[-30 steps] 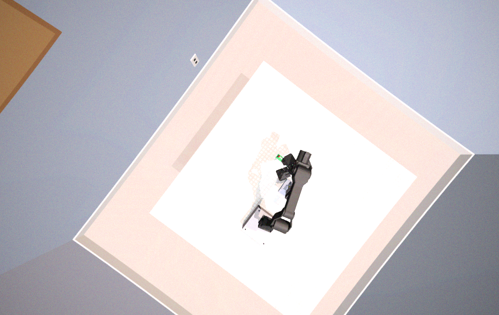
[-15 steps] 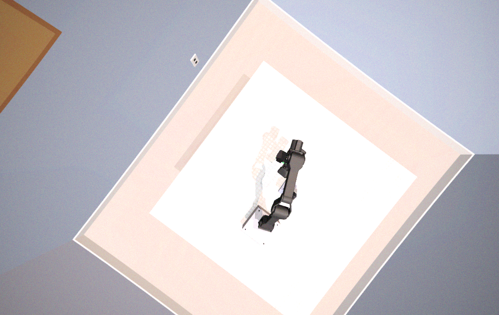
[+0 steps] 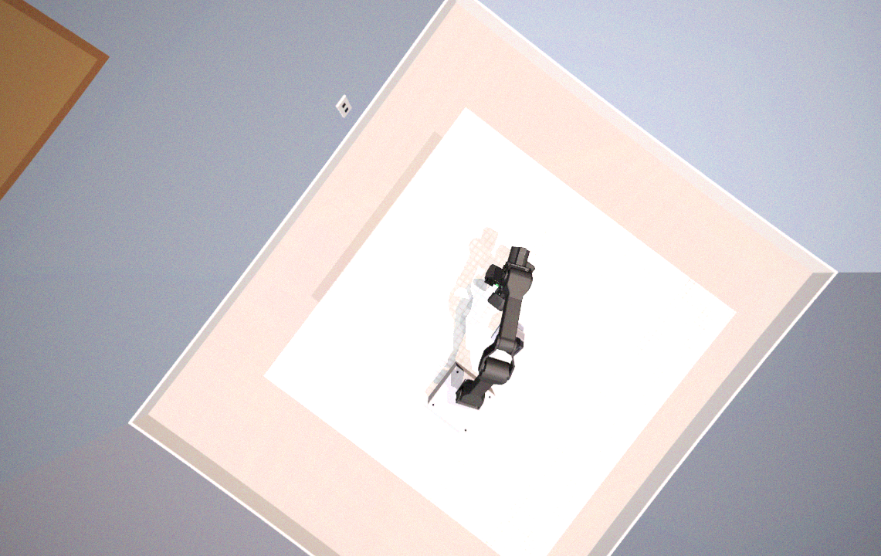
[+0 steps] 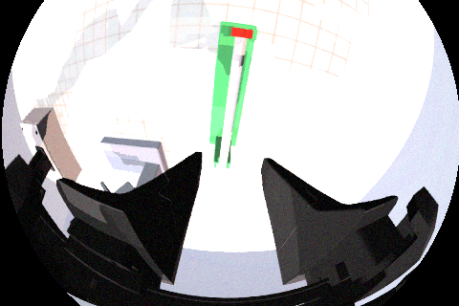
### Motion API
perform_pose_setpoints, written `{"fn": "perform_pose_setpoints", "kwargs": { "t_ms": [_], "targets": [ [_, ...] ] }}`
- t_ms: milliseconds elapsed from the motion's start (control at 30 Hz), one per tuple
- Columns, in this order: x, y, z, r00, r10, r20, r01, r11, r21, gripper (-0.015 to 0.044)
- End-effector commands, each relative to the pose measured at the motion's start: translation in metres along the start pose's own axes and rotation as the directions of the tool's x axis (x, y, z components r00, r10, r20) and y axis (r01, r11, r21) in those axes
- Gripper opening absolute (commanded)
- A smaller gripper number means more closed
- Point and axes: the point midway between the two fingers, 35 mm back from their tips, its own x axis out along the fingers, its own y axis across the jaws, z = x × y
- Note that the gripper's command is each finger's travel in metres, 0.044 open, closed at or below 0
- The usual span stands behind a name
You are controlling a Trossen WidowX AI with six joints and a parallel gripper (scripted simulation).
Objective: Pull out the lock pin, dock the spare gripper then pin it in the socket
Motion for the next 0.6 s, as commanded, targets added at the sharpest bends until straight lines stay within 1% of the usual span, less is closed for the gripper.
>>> {"fn": "perform_pose_setpoints", "kwargs": {
  "t_ms": [0,567],
  "targets": [
    [0.023,0.002,0.003,1.000,0.003,-0.005,-0.003,1.000,-0.005,0.0180],
    [0.046,0.001,0.010,1.000,0.003,-0.005,-0.003,1.000,-0.005,0.0180]
  ]
}}
